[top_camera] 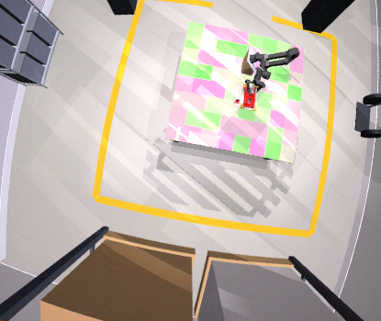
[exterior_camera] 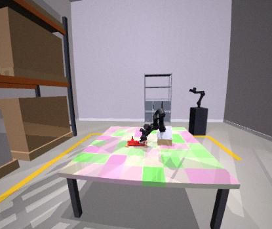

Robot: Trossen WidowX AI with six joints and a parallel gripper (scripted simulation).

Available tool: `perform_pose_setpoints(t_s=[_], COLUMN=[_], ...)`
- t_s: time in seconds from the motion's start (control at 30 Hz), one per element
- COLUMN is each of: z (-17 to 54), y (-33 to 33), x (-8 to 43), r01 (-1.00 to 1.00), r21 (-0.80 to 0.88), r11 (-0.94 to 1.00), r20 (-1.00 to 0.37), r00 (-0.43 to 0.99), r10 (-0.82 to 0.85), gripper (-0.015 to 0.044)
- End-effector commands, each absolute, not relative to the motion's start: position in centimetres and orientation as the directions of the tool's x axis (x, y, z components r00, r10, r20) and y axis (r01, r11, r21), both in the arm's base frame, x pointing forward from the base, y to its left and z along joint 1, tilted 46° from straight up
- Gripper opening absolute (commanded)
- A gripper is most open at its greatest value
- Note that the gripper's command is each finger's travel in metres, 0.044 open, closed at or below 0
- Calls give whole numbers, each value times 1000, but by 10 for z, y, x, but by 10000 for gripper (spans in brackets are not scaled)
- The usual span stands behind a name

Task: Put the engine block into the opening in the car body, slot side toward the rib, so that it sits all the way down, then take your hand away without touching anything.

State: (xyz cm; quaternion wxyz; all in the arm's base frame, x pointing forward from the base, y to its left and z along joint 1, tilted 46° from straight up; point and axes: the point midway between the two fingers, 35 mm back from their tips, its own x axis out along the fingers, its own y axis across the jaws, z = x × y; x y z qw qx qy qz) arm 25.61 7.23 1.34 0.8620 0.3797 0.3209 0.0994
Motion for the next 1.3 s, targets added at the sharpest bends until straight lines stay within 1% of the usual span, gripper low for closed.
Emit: perform_pose_setpoints(t_s=[0.0,0.1,0.23,0.67,0.97,1.27], z=[13,12,9,0,-3,-3], y=[72,72,70,59,52,43], x=[256,257,263,280,290,297], r01=[72,92,169,444,612,744], r21=[718,728,762,810,770,667], r11=[692,679,625,383,181,-36], r20=[-478,-484,-507,-580,-623,-661], r00=[774,771,755,701,659,613], r10=[415,415,415,414,420,432], gripper=[440,440,440,440,440,440])
